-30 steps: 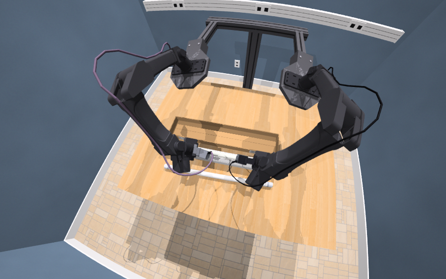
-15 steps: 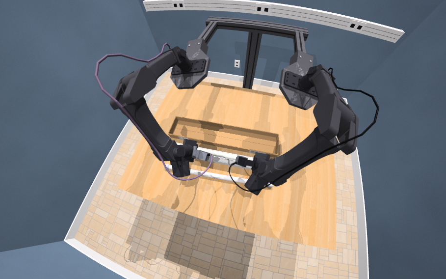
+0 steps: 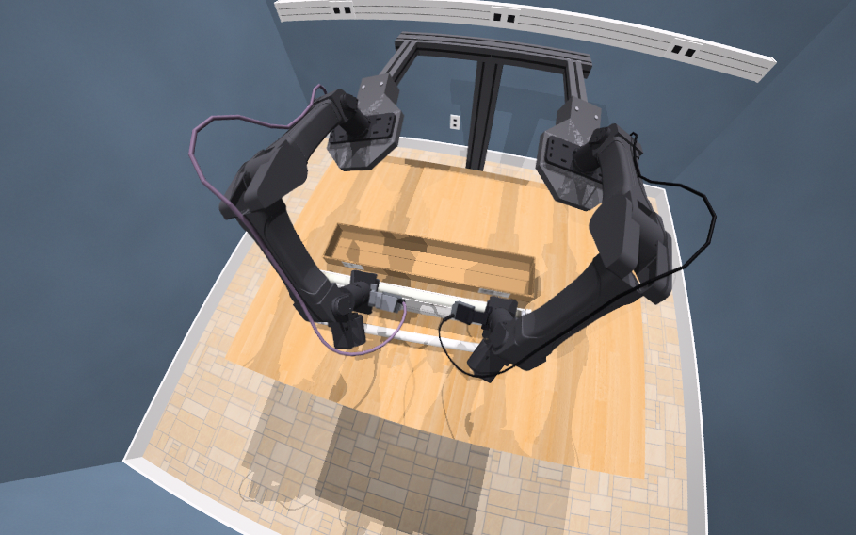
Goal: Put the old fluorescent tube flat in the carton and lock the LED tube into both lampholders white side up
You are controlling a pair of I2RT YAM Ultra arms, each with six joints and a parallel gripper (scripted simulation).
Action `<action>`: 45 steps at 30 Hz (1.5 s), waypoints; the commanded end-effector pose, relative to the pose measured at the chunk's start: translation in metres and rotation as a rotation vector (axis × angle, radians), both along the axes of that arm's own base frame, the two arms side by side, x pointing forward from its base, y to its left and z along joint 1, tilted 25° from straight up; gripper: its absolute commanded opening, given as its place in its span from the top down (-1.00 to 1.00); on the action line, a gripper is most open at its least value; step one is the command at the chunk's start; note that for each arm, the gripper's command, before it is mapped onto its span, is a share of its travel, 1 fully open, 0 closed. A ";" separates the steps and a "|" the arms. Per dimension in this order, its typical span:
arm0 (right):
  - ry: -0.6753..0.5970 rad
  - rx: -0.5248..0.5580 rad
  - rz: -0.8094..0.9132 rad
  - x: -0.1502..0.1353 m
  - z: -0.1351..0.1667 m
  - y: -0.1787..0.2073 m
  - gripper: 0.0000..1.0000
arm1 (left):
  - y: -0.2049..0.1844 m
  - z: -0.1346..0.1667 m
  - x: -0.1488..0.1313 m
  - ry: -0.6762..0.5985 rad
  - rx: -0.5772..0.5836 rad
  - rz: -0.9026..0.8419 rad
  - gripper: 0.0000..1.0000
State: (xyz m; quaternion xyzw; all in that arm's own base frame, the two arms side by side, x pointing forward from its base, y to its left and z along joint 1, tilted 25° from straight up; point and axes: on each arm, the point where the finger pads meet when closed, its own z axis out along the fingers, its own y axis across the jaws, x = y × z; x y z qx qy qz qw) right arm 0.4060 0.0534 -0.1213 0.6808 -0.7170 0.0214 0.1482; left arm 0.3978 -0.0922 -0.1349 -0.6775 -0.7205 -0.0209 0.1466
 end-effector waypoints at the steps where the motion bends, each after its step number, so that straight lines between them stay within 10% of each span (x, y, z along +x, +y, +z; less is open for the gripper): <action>1: -0.001 0.018 -0.023 0.009 0.004 0.003 0.78 | -0.003 0.003 0.010 0.000 -0.021 0.015 0.78; 19: -0.044 0.037 -0.024 0.029 0.015 0.010 0.78 | -0.009 0.002 0.022 -0.017 -0.041 0.011 0.78; 20: -0.050 0.038 -0.024 0.031 0.016 0.011 0.78 | -0.010 0.002 0.023 -0.020 -0.041 0.011 0.02; 36: -0.050 0.038 -0.024 0.031 0.016 0.011 0.78 | -0.009 0.002 0.023 -0.017 -0.040 0.011 0.02; 37: -0.050 0.038 -0.024 0.031 0.016 0.011 0.02 | -0.009 0.002 0.023 -0.017 -0.040 0.011 0.02; 45: -0.025 0.033 -0.019 0.024 0.010 0.009 0.02 | -0.009 0.002 0.023 -0.017 -0.040 0.011 0.02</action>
